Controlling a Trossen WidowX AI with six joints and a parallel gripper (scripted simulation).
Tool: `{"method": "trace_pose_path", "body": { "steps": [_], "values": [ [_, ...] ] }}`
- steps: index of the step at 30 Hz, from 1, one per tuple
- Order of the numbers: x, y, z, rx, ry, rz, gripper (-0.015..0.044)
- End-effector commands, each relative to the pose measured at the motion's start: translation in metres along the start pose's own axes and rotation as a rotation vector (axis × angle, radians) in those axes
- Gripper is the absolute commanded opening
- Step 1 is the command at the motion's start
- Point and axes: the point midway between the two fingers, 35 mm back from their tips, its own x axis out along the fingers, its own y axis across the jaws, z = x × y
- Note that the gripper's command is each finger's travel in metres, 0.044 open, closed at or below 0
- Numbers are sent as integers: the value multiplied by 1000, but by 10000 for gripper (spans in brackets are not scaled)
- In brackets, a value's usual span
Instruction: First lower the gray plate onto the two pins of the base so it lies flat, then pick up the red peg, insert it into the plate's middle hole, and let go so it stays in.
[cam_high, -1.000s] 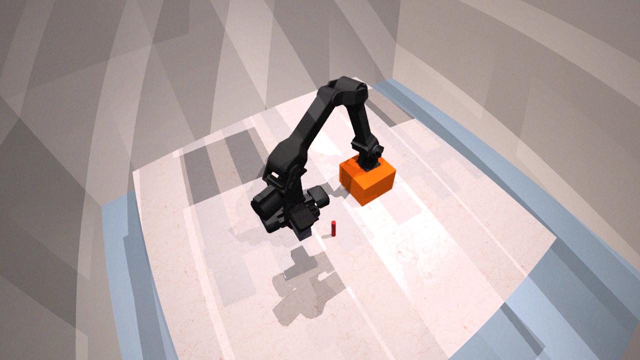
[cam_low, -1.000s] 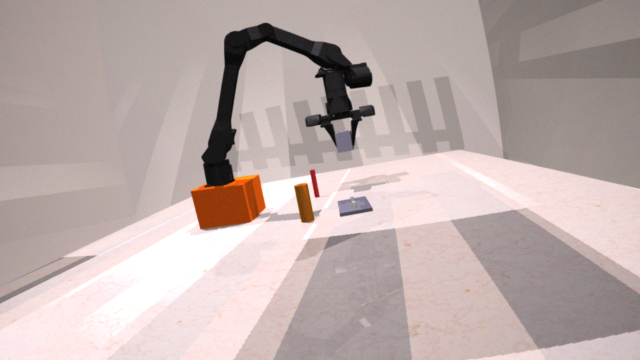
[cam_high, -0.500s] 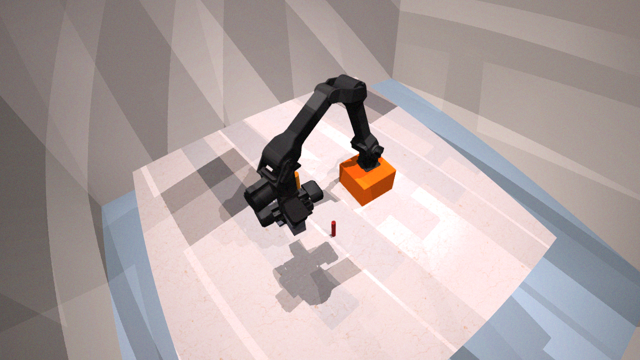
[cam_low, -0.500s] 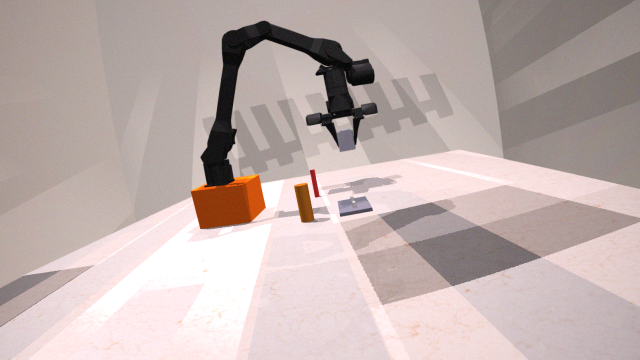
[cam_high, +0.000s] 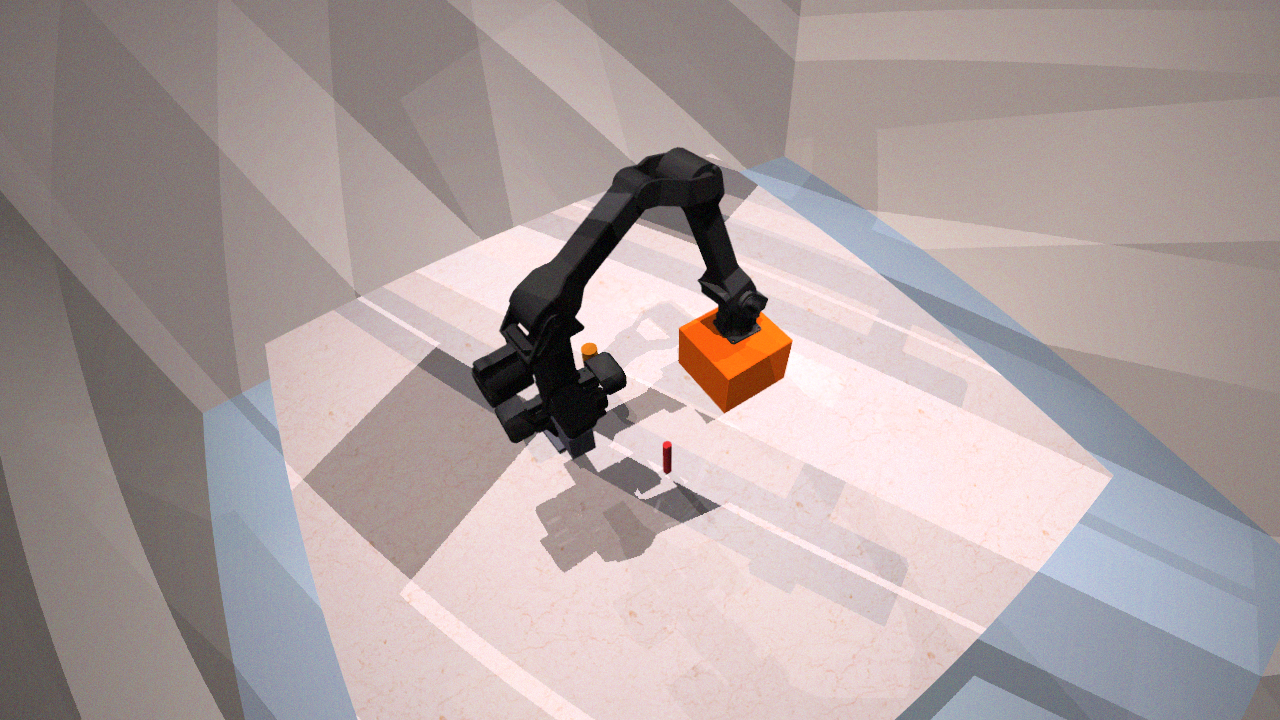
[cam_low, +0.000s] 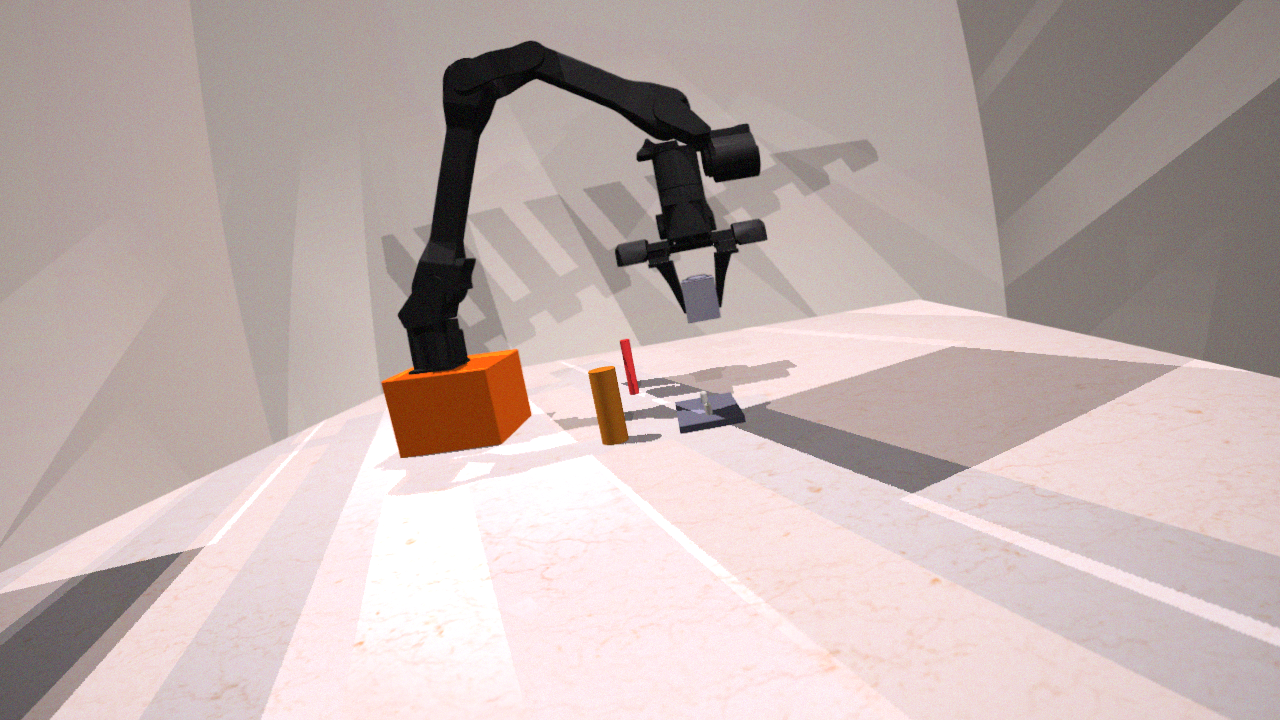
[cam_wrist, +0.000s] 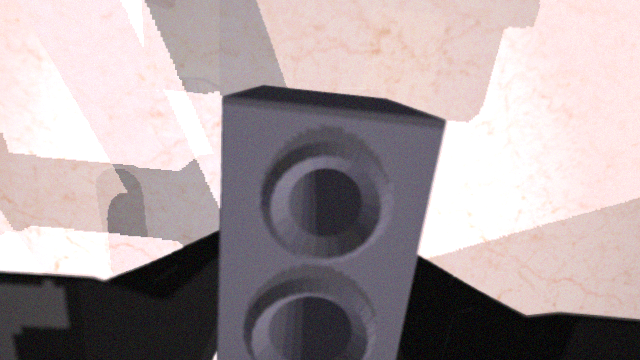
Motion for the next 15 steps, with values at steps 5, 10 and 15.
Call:
{"method": "trace_pose_path", "body": {
  "steps": [5, 10, 15],
  "values": [
    [14, 1, -25, -21, -1, 5, 0],
    [21, 2, -40, -31, 0, 5, 0],
    [28, 3, -54, -42, 1, 5, 0]
  ]
}}
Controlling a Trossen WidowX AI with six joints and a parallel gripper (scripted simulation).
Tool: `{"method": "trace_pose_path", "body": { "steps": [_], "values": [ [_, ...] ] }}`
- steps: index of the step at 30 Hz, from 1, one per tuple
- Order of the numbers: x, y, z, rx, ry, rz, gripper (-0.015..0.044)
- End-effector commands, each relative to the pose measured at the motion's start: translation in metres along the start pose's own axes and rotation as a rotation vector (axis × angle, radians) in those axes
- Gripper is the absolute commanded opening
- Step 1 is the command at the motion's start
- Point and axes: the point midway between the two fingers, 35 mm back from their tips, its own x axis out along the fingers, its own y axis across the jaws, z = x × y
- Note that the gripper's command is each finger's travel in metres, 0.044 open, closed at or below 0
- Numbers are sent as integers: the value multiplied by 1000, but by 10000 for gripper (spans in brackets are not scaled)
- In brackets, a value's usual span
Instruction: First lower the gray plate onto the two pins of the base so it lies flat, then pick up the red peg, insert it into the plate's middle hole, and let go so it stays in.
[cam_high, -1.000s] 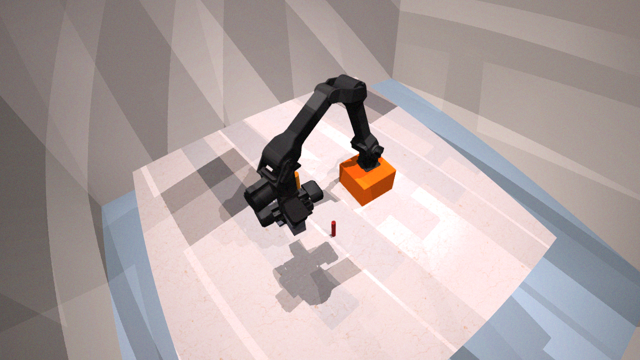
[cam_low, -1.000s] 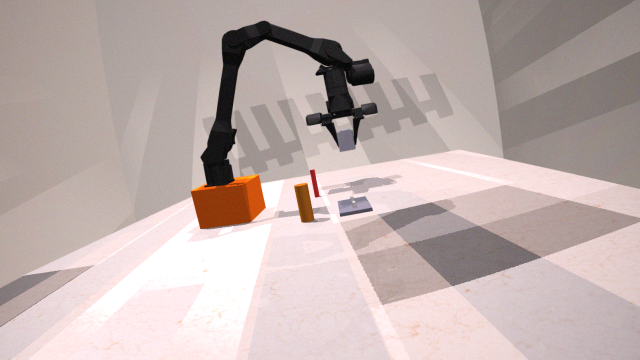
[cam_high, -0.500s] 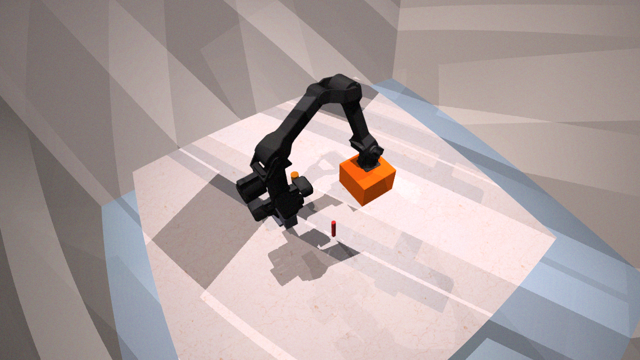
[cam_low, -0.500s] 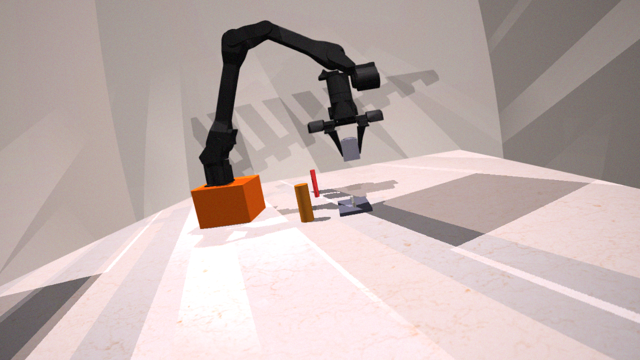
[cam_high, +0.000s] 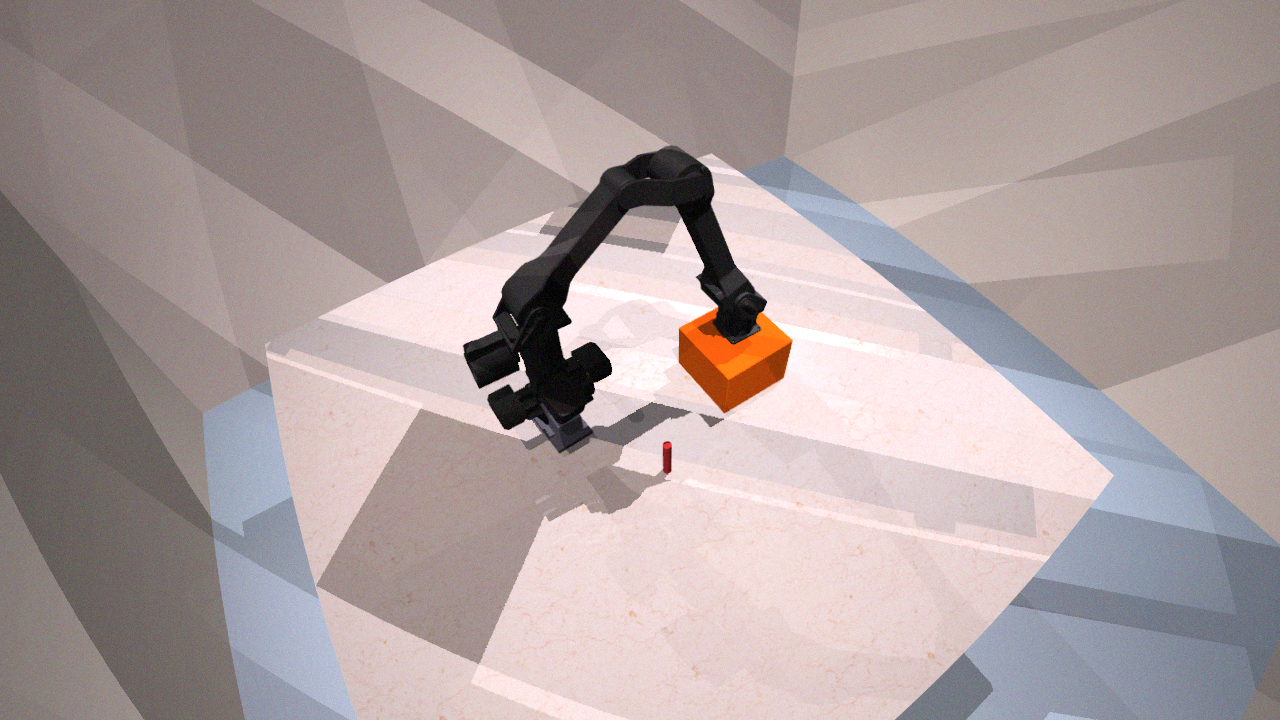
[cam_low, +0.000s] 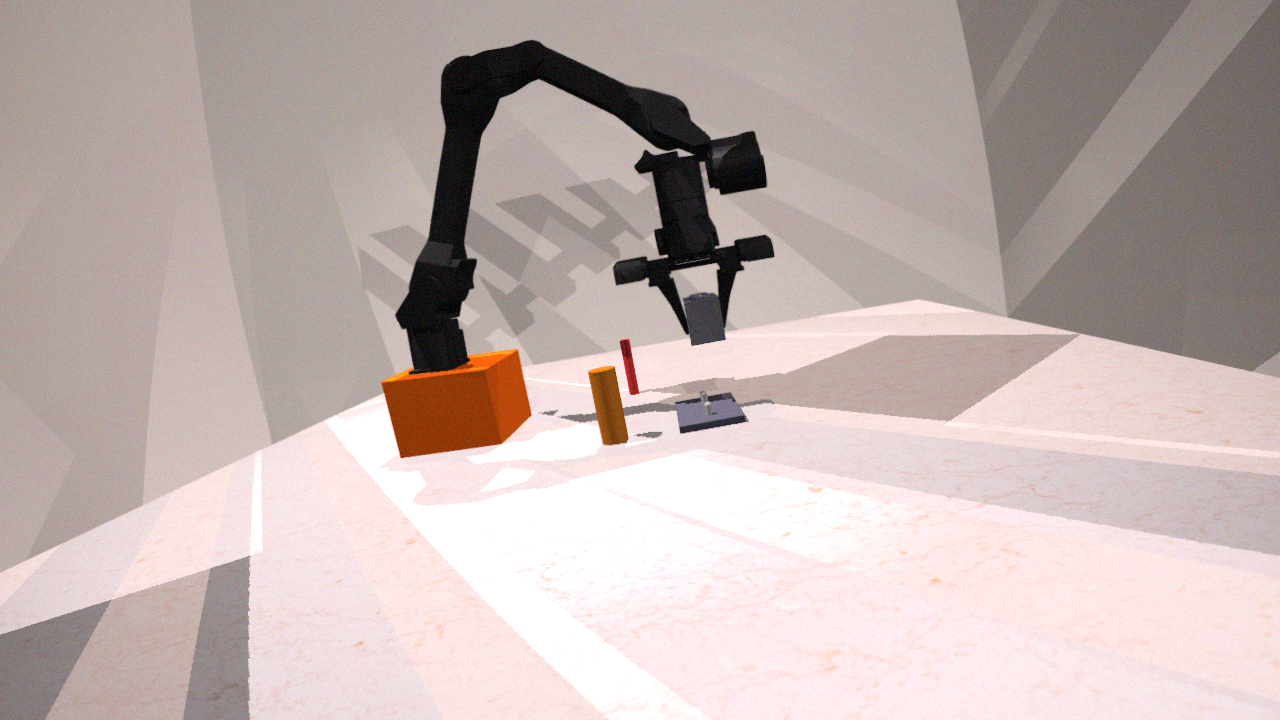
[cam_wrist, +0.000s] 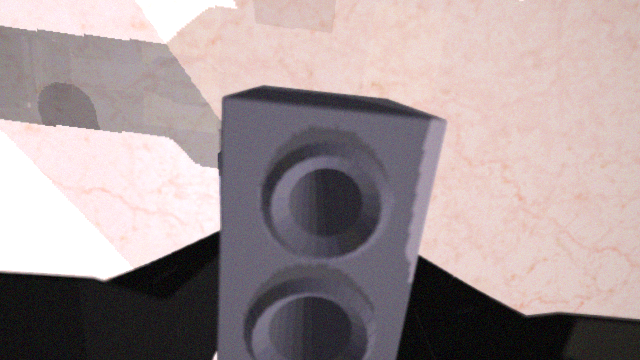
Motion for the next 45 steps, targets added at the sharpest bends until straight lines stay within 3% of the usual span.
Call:
{"method": "trace_pose_path", "body": {
  "steps": [1, 16, 45],
  "values": [
    [8, 3, -13, -12, -3, 4, 0],
    [27, 14, -54, -42, 1, 4, 0],
    [35, 14, -54, -43, 1, 4, 0]
  ]
}}
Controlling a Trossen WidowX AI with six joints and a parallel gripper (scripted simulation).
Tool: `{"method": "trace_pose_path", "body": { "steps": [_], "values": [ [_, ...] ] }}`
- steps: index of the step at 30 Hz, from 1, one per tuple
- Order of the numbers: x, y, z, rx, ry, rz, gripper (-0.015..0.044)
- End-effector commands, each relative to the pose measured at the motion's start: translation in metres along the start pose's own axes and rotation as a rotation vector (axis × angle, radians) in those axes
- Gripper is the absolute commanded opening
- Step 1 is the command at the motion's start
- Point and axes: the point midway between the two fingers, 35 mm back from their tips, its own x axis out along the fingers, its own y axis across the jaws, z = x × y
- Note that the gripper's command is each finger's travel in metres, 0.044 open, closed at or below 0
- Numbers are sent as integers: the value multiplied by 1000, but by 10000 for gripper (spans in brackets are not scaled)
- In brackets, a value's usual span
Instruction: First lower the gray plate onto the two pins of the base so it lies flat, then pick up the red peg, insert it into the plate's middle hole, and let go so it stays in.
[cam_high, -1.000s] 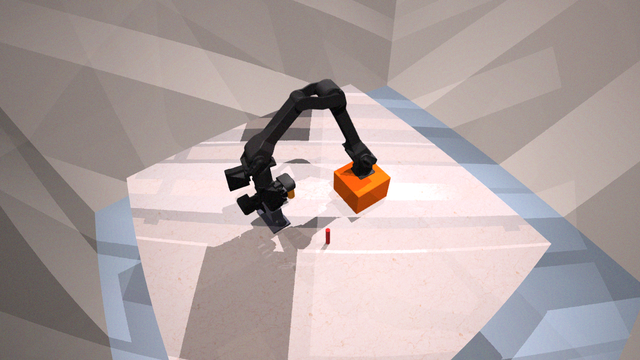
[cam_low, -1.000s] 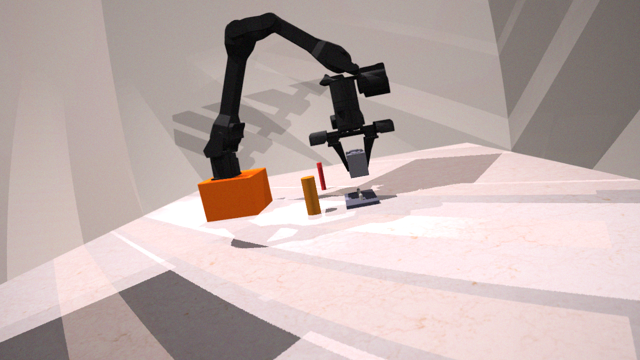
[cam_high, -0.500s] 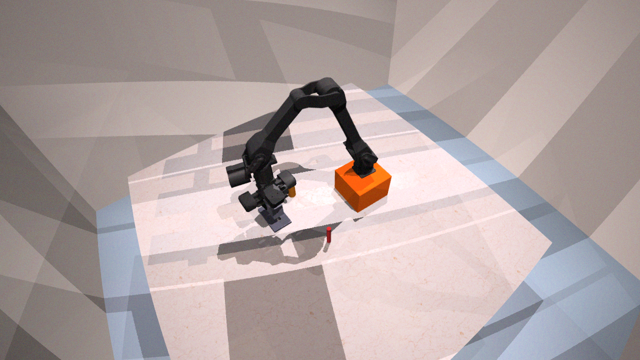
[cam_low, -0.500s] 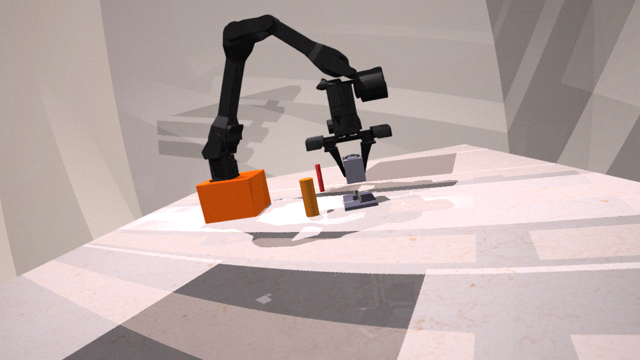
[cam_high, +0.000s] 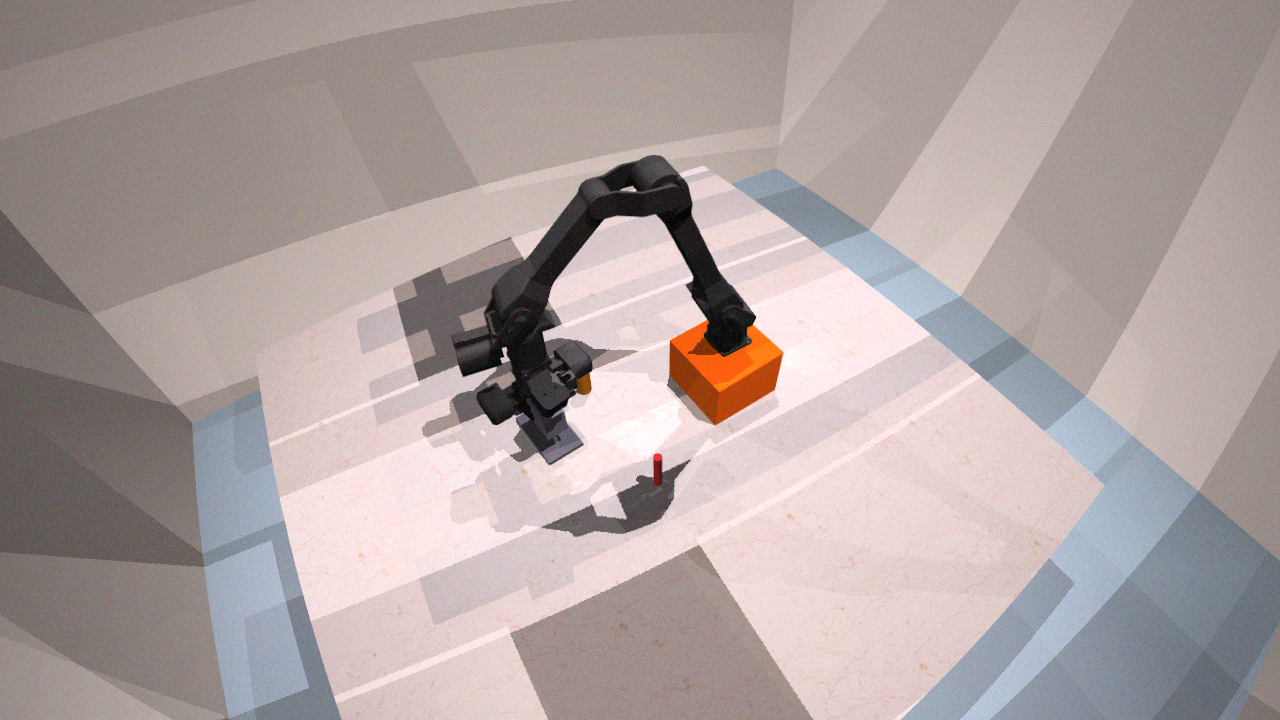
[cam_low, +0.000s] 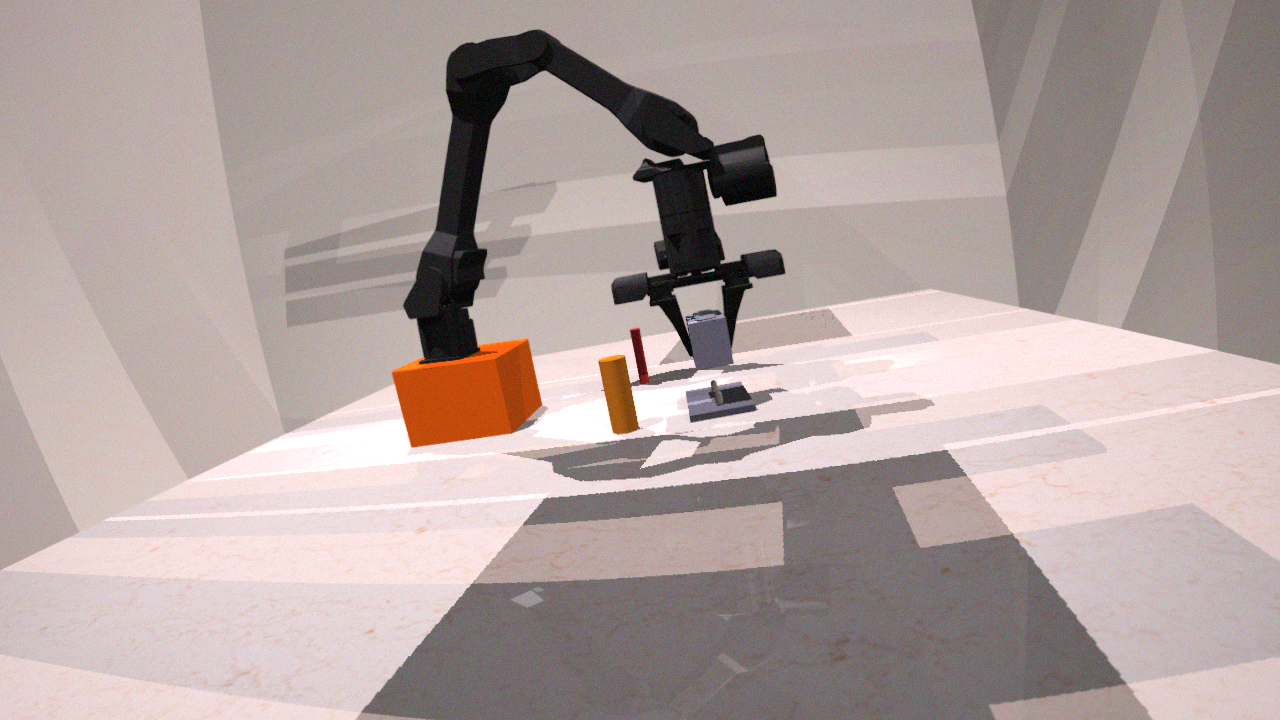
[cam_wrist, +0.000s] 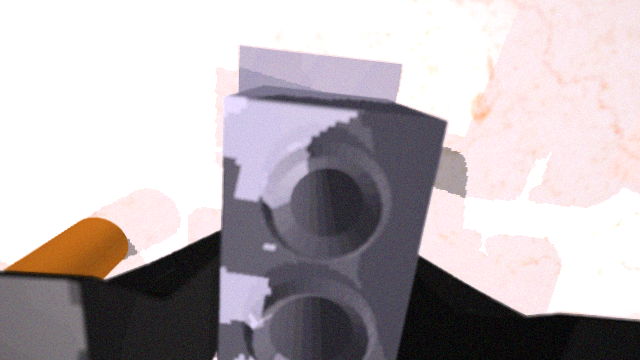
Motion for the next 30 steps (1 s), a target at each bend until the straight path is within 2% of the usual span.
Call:
{"method": "trace_pose_path", "body": {
  "steps": [1, 24, 30],
  "values": [
    [8, 1, 1, -3, -4, 2, 0],
    [38, 1, 1, -3, -4, 3, 0],
    [34, -1, 0, 0, 0, -1, 0]
  ]
}}
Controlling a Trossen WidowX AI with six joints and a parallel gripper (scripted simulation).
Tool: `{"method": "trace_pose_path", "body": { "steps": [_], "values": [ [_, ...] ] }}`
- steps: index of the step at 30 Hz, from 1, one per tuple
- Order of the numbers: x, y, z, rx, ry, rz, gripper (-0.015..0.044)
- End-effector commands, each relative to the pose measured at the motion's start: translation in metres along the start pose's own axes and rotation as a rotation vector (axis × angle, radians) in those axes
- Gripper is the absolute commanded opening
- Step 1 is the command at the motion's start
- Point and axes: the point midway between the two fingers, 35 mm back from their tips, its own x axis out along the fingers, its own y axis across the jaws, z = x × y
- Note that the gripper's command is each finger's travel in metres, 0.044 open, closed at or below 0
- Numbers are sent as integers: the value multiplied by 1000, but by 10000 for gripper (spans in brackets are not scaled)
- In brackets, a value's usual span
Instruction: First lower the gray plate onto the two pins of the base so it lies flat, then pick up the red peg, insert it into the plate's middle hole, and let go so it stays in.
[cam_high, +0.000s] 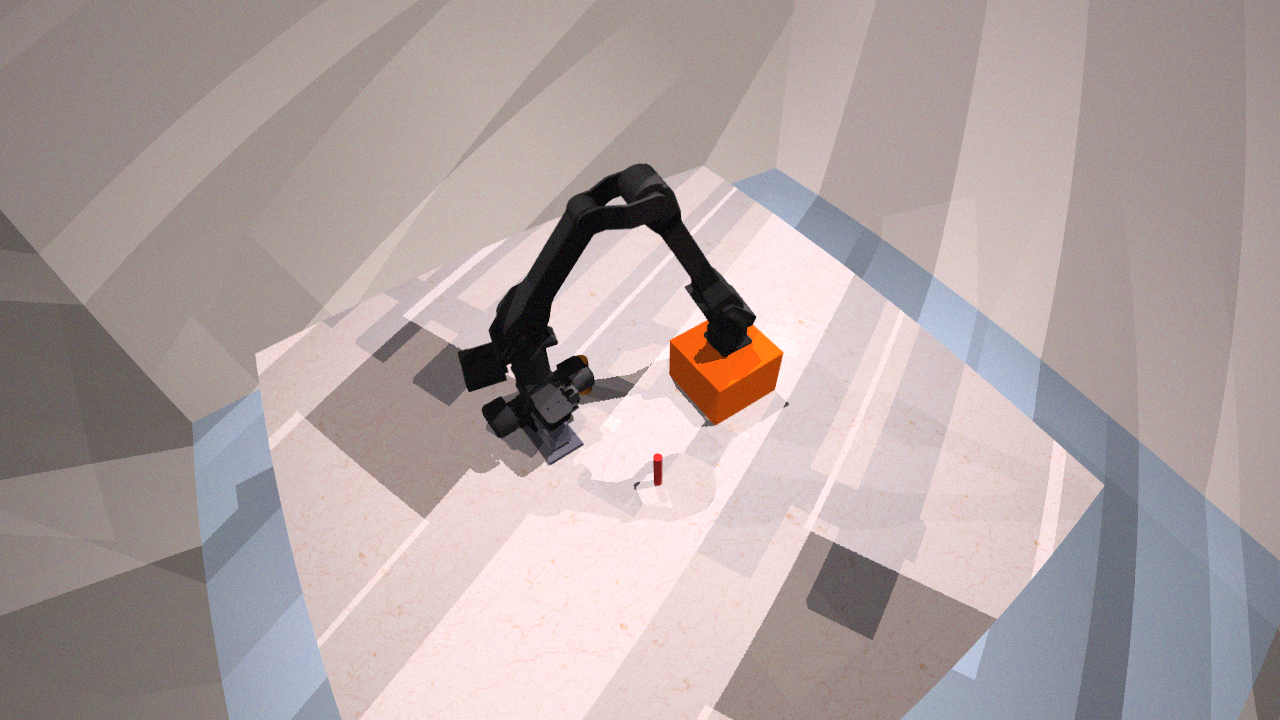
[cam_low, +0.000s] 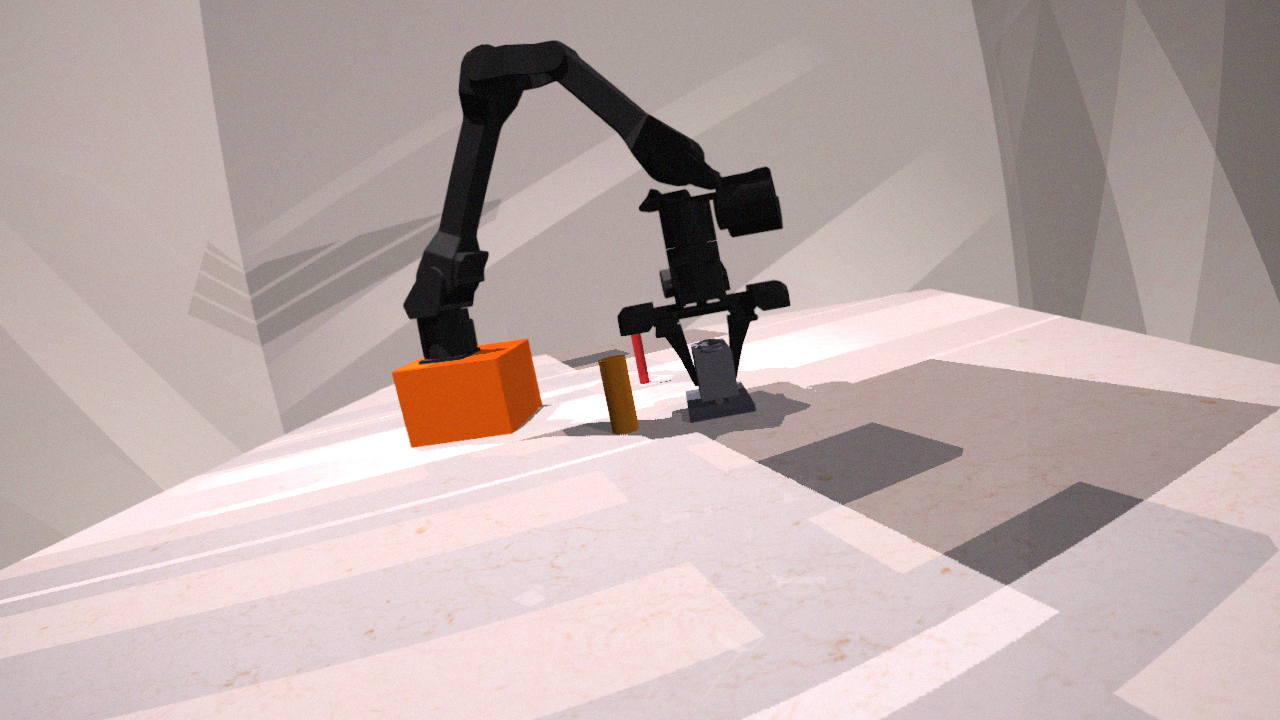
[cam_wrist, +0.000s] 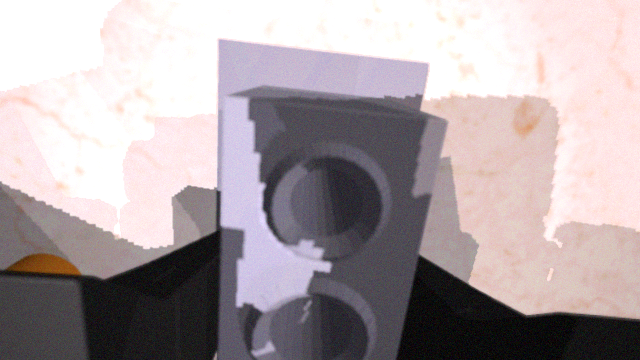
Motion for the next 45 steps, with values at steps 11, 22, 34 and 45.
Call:
{"method": "trace_pose_path", "body": {
  "steps": [11, 22, 34, 45],
  "values": [
    [-1, -1, 0, 0, 0, -2, 210],
    [-1, -1, 0, 0, 0, -2, 440],
    [-118, -1, -1, -3, -4, 1, 440],
    [-118, -4, 9, 112, -5, 2, 440]
  ]
}}
